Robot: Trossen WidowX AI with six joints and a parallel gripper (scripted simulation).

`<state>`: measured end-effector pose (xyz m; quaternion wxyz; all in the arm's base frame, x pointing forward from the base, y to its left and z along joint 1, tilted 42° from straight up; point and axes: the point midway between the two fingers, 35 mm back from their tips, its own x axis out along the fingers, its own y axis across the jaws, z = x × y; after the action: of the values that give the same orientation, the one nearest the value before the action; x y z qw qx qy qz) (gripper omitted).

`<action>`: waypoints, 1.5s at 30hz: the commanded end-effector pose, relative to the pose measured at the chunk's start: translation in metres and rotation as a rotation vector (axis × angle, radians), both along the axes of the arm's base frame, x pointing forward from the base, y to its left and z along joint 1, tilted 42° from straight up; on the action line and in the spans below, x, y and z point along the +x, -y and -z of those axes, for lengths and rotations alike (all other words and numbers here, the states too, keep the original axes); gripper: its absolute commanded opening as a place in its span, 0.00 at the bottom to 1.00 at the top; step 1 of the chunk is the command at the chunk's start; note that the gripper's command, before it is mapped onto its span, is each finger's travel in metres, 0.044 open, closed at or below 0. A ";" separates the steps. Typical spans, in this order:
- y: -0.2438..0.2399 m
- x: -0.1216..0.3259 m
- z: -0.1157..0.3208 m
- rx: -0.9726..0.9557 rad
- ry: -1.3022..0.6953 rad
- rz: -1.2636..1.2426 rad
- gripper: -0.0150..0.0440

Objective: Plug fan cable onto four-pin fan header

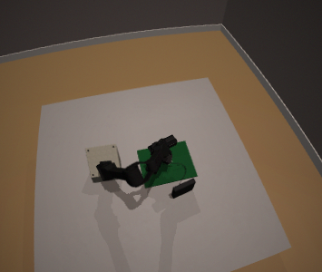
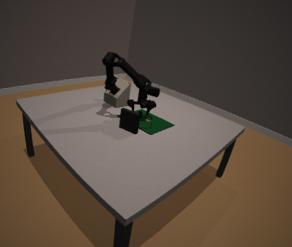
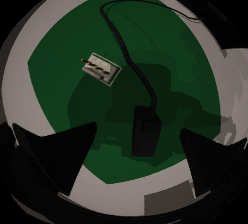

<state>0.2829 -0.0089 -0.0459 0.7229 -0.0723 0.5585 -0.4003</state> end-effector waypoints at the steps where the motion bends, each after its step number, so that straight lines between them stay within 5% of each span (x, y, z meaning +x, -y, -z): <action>1: 0.002 -0.002 0.002 -0.006 -0.006 -0.003 1.00; 18: 0.000 0.000 0.000 0.000 -0.001 0.000 0.25; 32: -0.033 -0.003 -0.035 -0.004 -0.003 0.001 0.25; 45: -0.036 0.012 -0.035 0.020 0.280 0.319 0.25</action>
<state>0.2903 0.0254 -0.0103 0.7250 0.0426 0.4858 -0.4864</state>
